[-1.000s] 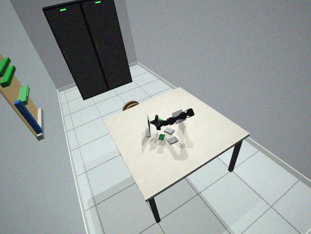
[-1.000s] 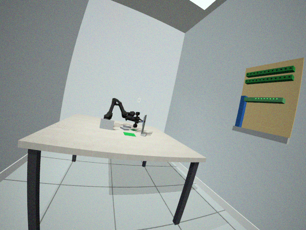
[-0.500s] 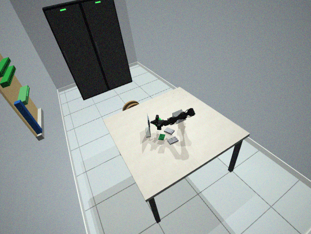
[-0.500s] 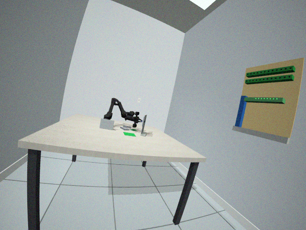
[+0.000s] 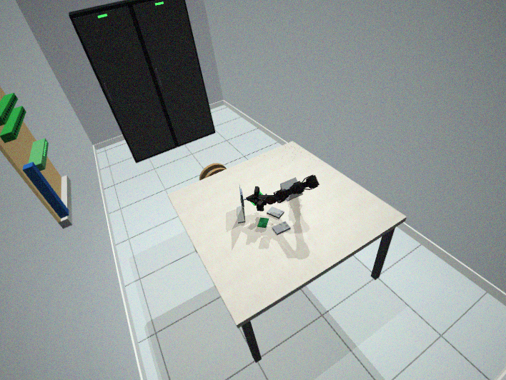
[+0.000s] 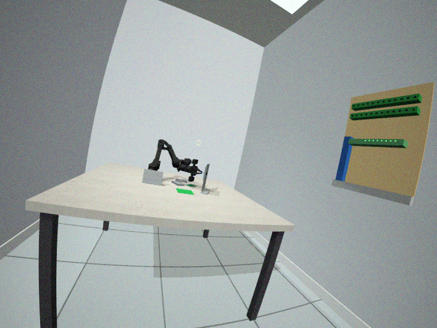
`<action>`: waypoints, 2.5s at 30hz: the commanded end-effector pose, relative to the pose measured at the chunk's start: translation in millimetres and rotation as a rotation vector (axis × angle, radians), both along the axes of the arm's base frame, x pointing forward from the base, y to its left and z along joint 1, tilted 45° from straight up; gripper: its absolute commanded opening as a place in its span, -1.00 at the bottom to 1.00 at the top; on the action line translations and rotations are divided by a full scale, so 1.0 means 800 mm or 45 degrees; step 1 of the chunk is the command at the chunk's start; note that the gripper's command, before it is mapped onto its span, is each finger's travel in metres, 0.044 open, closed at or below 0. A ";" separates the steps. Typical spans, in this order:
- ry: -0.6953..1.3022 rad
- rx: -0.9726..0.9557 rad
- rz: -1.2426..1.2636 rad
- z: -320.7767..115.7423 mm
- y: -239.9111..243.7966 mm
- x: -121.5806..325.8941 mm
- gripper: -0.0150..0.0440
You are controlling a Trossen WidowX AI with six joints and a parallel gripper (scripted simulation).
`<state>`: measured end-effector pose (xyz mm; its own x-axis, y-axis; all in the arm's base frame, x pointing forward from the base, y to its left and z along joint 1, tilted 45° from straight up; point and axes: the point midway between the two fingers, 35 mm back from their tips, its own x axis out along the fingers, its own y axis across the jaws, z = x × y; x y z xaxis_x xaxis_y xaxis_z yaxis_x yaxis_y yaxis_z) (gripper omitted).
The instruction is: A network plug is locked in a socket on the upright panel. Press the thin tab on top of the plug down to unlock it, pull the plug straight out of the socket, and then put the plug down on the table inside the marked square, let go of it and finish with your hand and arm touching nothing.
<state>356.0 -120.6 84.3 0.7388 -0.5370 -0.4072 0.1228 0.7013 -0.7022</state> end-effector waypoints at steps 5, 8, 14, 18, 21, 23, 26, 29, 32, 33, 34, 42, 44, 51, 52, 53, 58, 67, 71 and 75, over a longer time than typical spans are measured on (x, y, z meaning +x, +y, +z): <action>0.000 0.002 -0.005 0.001 0.002 -0.005 -0.49; 0.000 0.002 -0.005 0.002 0.003 -0.007 -0.49; 0.000 0.002 -0.005 0.003 0.005 -0.010 -0.49; 0.000 0.002 -0.005 0.004 0.006 -0.012 -0.49; 0.001 0.002 -0.005 0.004 0.006 -0.014 -0.49; 0.001 0.002 -0.005 0.005 0.007 -0.015 -0.49; 0.001 0.002 -0.005 0.005 0.008 -0.016 -0.49; 0.001 0.002 -0.005 0.006 0.009 -0.018 -0.49; 0.001 0.002 -0.005 0.006 0.009 -0.019 -0.49; 0.001 0.002 -0.005 0.006 0.010 -0.020 -0.49; 0.001 0.002 -0.005 0.006 0.010 -0.020 -0.49; 0.001 0.002 -0.005 0.008 0.012 -0.024 -0.49; 0.001 0.002 -0.005 0.008 0.013 -0.025 -0.49; 0.001 0.002 -0.005 0.009 0.014 -0.028 -0.49; 0.001 0.002 -0.005 0.009 0.015 -0.029 -0.49; 0.001 0.002 -0.005 0.010 0.015 -0.029 -0.49; 0.001 0.002 -0.005 0.010 0.016 -0.032 -0.49; 0.002 0.003 -0.005 0.012 0.018 -0.036 -0.49; 0.002 0.003 -0.005 0.012 0.019 -0.038 -0.49; 0.002 0.003 -0.005 0.013 0.020 -0.040 -0.49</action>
